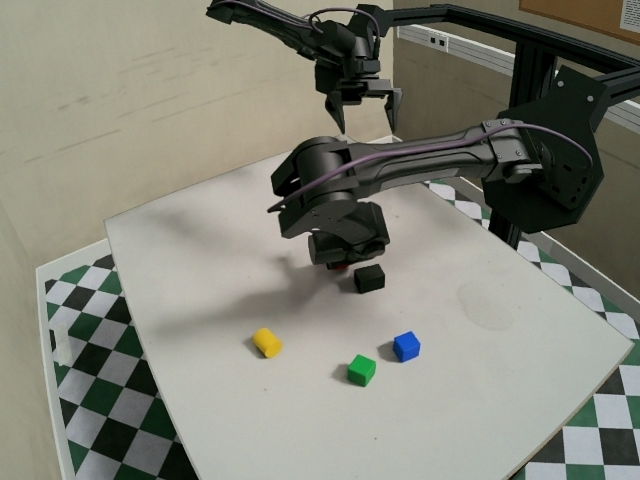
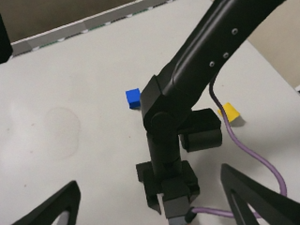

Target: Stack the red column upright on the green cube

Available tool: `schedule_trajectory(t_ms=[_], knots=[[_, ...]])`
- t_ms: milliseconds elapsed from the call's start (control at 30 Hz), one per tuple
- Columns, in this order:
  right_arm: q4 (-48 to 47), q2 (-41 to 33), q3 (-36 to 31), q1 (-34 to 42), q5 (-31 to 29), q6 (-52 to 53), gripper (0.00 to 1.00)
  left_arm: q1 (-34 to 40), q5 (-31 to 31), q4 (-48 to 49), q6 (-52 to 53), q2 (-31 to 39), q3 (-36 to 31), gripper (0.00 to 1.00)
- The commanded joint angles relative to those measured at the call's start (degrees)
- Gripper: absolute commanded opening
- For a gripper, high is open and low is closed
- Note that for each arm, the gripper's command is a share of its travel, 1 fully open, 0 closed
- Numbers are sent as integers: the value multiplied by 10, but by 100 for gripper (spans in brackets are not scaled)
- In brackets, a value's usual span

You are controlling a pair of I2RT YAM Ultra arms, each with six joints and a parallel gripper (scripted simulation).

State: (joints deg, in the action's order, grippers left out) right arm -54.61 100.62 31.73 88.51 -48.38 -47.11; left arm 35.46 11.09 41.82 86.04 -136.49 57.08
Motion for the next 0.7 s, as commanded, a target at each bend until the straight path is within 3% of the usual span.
schedule_trajectory(t_ms=[0,633,667], knots=[[5,-8,7,12,1,0,100,14,4,-9,-6,-20,18,64],[5,-8,7,12,1,0,100,17,1,-15,-7,-46,51,64],[5,-8,7,12,1,0,100,17,1,-15,-7,-46,51,57]])
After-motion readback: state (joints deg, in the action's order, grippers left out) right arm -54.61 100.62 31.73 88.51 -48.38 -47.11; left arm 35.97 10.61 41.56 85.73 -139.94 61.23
